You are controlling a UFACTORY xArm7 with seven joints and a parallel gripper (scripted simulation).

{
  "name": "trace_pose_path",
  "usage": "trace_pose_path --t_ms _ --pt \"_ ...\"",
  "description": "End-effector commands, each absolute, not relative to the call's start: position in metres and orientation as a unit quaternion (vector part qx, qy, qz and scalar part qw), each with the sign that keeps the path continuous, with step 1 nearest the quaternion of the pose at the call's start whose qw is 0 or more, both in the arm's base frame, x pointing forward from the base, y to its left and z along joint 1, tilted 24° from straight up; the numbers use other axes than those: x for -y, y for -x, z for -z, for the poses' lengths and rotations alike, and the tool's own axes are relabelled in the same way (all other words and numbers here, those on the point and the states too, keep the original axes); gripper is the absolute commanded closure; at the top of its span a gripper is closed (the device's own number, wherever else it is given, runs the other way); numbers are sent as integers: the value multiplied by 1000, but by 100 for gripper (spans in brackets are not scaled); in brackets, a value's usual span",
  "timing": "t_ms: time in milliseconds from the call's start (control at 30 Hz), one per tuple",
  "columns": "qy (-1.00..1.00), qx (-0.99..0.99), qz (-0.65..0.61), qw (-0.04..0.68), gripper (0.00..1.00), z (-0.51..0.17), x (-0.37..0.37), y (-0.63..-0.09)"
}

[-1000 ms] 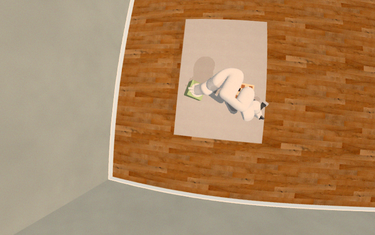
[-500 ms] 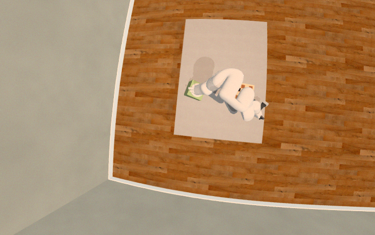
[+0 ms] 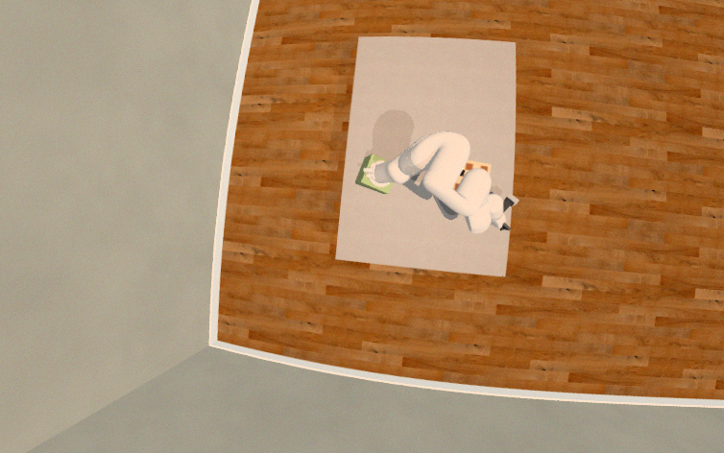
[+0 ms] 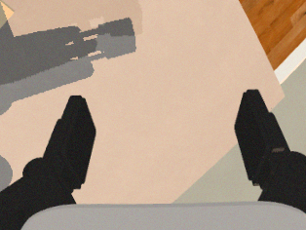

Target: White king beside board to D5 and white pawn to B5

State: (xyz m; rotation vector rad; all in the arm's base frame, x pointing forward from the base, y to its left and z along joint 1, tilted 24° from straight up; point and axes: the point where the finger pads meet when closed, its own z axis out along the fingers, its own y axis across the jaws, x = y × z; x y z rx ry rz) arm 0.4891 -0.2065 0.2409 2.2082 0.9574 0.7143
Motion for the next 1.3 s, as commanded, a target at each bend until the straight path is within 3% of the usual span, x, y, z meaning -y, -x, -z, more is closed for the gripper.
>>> trace_pose_path --t_ms 0,67,1267 --pt "-835 -362 -271 311 0 -243 207 -490" --pt "-869 -322 -255 277 0 -238 196 -491" --pt "-869 -322 -255 277 0 -238 196 -491"
